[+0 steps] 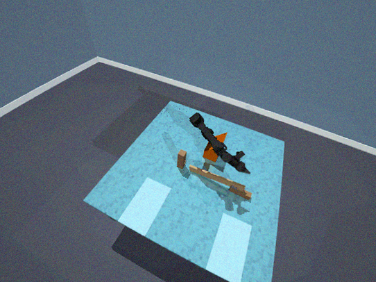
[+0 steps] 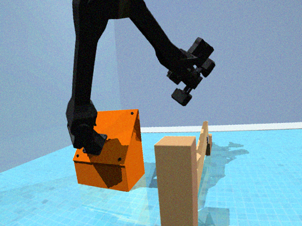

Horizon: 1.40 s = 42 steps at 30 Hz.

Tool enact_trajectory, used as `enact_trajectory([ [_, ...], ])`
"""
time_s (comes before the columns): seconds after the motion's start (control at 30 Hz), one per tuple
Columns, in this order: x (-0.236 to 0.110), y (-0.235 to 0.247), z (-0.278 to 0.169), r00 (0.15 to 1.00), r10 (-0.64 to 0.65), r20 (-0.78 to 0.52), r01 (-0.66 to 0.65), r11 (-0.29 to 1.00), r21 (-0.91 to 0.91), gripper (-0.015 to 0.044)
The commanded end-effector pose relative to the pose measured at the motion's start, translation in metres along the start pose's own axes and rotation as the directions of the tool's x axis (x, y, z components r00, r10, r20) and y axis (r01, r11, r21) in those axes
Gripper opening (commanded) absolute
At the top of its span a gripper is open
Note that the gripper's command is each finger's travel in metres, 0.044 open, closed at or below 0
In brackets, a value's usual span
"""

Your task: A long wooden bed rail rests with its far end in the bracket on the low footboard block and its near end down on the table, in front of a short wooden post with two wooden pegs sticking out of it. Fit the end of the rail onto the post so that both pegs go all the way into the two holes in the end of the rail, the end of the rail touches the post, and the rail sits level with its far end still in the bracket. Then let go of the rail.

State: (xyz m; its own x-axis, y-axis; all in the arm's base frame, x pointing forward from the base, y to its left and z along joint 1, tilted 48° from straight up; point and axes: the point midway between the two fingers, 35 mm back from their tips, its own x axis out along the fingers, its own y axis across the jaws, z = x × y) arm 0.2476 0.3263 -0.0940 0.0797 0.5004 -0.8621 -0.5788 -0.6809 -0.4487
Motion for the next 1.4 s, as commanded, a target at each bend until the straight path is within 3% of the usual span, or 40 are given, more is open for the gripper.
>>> enact_trajectory([
  [0.0, -0.034, 0.023, -0.060, 0.954, 0.167, -0.250, -0.100, 0.960, 0.260, 0.0440],
  [0.27, -0.115, 0.083, -0.128, 0.707, 0.493, -0.507, -0.149, 0.805, 0.575, 0.0440],
  [0.63, -0.248, 0.139, -0.168, 0.231, 0.757, -0.611, -0.079, 0.640, 0.764, 0.0440],
  [1.37, -0.244, 0.155, -0.184, 0.226, 0.759, -0.610, -0.077, 0.638, 0.766, 0.0440],
])
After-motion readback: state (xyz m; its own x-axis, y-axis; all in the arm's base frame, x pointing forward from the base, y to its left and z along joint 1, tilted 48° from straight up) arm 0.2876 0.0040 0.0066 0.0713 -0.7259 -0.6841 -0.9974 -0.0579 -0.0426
